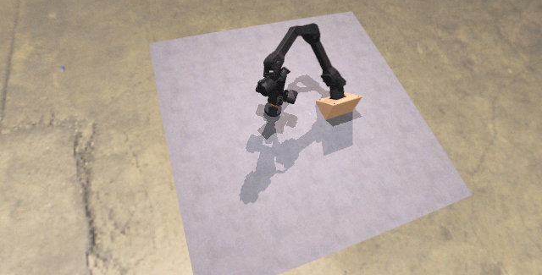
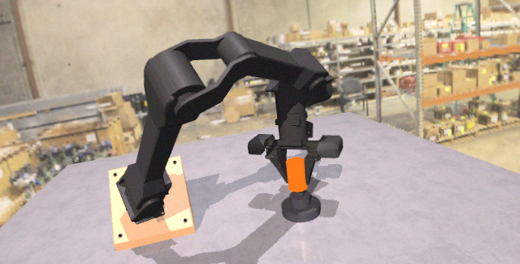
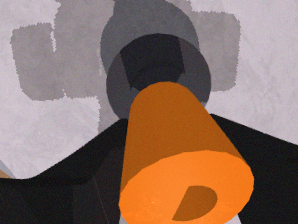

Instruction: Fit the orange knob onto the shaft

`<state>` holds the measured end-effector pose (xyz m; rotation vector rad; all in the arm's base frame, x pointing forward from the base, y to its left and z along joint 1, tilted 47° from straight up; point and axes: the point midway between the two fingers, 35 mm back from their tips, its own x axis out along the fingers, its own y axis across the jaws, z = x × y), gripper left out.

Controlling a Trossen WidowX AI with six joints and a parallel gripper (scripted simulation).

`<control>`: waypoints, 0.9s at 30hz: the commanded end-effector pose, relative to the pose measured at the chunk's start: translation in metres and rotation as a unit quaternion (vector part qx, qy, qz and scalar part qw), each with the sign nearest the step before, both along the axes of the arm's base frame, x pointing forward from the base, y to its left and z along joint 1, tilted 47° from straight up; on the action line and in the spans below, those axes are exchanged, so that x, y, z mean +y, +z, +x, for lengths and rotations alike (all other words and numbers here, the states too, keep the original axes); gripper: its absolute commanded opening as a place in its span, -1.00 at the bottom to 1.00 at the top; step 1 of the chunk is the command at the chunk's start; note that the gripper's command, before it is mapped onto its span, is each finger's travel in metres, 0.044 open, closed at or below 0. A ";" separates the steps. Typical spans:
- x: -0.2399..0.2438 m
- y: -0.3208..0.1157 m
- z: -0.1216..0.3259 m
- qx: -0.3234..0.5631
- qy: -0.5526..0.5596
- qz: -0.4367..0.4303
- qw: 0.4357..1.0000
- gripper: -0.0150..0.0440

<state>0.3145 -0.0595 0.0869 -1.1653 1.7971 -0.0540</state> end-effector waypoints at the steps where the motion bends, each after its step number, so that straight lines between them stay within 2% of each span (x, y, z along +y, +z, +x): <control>1: 0.002 0.003 0.004 0.035 0.041 0.004 0.999 -0.49; 27: 0.000 0.001 0.008 0.039 0.045 0.004 0.998 -0.49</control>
